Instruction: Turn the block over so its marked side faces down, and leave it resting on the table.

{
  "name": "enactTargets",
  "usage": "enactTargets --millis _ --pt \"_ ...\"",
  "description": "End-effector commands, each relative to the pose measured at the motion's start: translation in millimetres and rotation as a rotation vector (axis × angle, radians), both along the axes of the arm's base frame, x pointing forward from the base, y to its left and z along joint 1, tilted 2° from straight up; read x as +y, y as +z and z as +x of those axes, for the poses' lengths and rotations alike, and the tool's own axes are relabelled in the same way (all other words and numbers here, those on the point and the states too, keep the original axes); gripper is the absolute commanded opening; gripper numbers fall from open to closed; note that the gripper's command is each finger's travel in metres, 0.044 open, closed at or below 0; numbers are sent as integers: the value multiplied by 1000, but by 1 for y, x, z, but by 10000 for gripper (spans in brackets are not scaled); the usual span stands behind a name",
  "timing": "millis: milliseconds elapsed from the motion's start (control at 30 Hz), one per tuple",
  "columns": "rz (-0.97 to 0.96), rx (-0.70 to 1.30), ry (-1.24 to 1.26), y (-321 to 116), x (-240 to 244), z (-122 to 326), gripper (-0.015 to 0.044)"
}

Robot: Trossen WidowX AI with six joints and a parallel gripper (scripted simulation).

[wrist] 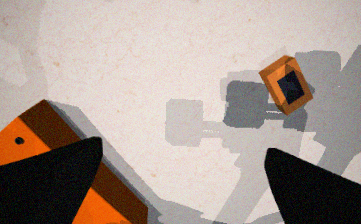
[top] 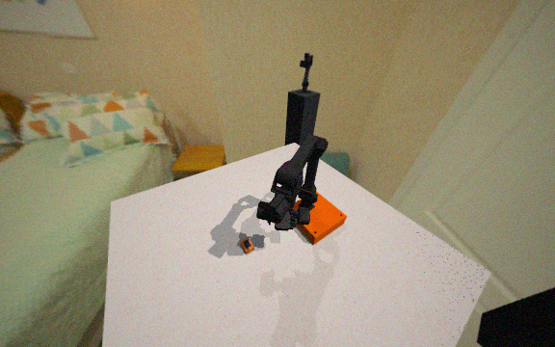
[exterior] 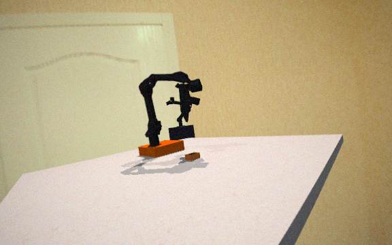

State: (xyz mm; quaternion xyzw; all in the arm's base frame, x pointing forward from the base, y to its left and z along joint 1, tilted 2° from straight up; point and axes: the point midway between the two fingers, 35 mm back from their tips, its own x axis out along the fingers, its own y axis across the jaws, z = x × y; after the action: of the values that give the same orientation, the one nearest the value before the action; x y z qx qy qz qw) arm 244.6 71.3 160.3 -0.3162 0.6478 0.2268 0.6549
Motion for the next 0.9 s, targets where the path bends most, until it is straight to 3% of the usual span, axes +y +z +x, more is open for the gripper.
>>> enactTargets --millis 0,267,500,767,867 --pt "1 -1 -7 -1 0 1 426" --pt "73 -30 -376 -35 -35 55 440" --pt "114 -38 -887 -81 -104 108 440" --pt "114 -38 -900 -86 -109 104 440" --pt "114 -38 -900 -115 -110 105 440"
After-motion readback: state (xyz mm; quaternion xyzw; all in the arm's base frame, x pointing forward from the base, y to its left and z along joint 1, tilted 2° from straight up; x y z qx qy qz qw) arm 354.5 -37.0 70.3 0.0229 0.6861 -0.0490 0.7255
